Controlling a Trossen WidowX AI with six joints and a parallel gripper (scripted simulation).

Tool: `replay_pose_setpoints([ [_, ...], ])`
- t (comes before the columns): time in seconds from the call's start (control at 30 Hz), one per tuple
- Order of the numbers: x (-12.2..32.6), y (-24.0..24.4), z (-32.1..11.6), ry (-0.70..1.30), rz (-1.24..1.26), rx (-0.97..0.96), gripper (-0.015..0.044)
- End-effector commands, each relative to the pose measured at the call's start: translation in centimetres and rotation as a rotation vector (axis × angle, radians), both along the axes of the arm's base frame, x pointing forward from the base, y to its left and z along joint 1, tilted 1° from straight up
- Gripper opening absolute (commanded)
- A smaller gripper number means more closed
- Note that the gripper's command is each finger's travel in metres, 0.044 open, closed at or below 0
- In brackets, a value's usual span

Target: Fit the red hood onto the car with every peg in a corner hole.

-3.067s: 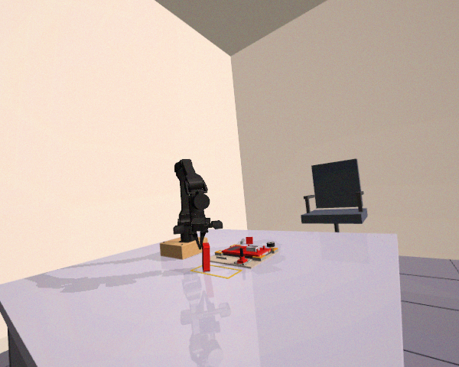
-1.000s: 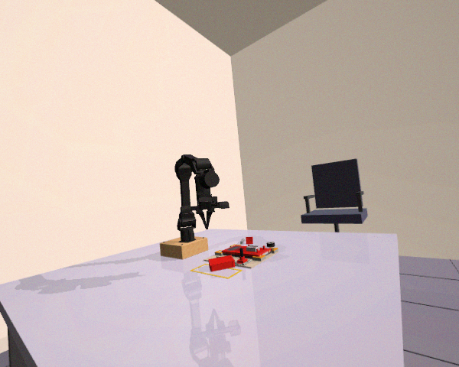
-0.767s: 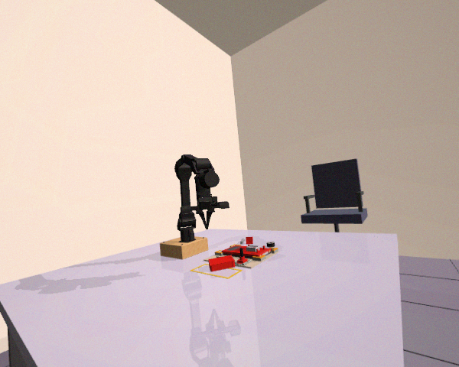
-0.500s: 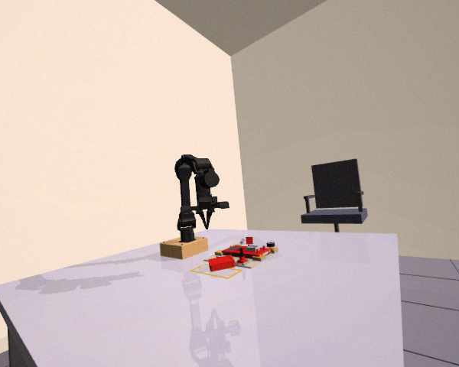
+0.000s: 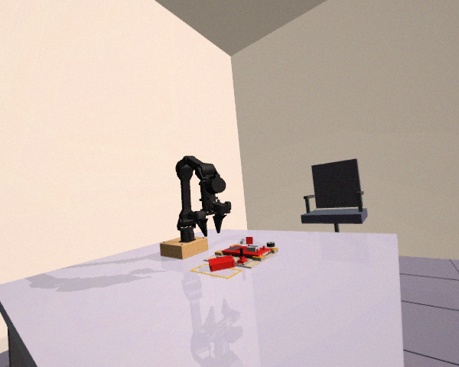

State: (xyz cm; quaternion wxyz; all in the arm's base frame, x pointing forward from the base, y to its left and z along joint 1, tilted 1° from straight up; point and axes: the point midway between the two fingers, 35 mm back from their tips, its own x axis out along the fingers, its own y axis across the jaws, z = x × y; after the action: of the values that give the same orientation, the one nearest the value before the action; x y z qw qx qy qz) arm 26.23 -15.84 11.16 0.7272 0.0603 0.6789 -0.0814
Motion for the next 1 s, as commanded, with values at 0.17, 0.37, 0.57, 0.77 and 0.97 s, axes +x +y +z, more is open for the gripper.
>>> replay_pose_setpoints([
  [0.17,1.5,1.9,-4.6,0.055,0.883,-0.033,0.044],
  [0.37,1.5,1.9,-4.6,0.055,0.883,-0.033,0.044],
  [0.57,1.6,2.0,-4.6,0.055,0.883,-0.033,0.044],
  [0.77,1.6,2.0,-4.6,0.055,0.883,-0.033,0.044],
  [0.97,1.7,2.0,-5.0,0.055,0.883,-0.033,0.044],
])
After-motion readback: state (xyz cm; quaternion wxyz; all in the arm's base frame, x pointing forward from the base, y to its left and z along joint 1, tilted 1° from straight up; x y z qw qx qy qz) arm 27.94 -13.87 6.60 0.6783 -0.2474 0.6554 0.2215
